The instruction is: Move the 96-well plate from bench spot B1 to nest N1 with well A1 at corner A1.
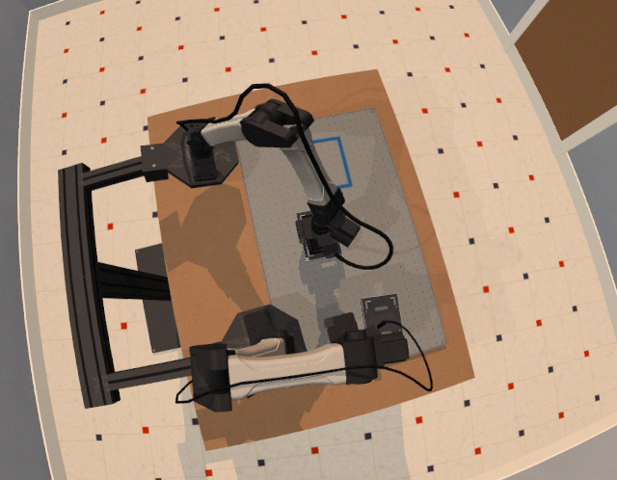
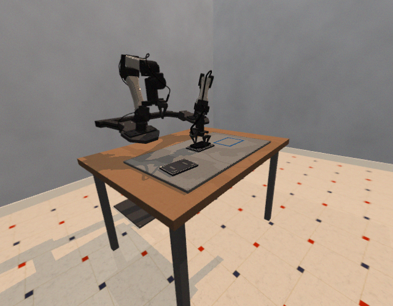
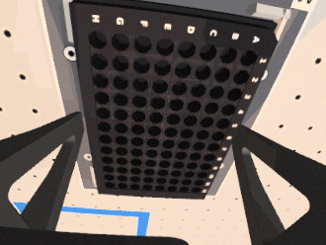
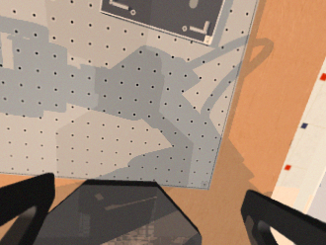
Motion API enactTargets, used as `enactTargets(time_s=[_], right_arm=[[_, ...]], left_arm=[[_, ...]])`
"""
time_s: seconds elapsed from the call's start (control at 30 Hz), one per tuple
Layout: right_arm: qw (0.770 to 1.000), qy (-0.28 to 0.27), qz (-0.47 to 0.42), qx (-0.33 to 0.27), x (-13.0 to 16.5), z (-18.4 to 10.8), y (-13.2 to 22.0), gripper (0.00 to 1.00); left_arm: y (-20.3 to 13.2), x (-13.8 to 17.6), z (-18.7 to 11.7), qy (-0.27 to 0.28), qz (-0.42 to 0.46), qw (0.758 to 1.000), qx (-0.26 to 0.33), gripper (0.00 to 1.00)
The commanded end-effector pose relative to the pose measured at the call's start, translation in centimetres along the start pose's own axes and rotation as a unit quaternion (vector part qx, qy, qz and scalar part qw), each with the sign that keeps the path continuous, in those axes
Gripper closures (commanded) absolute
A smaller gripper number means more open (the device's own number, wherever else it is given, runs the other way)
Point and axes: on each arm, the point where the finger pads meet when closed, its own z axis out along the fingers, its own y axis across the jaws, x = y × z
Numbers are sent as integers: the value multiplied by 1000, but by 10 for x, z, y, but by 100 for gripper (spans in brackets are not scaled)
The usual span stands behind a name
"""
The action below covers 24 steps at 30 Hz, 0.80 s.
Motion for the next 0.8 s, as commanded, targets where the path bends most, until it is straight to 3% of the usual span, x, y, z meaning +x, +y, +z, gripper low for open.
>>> enactTargets(time_s=[0.0, 0.77], right_arm=[[1000, 18, 1, -5, 10, 8, 1, 0], [1000, 18, 1, -5, 10, 8, 1, 0]], left_arm=[[-5, -1, 9, 2, 4, 1000, 9, 0], [-5, -3, 8, 1, 4, 1000, 8, 0]])
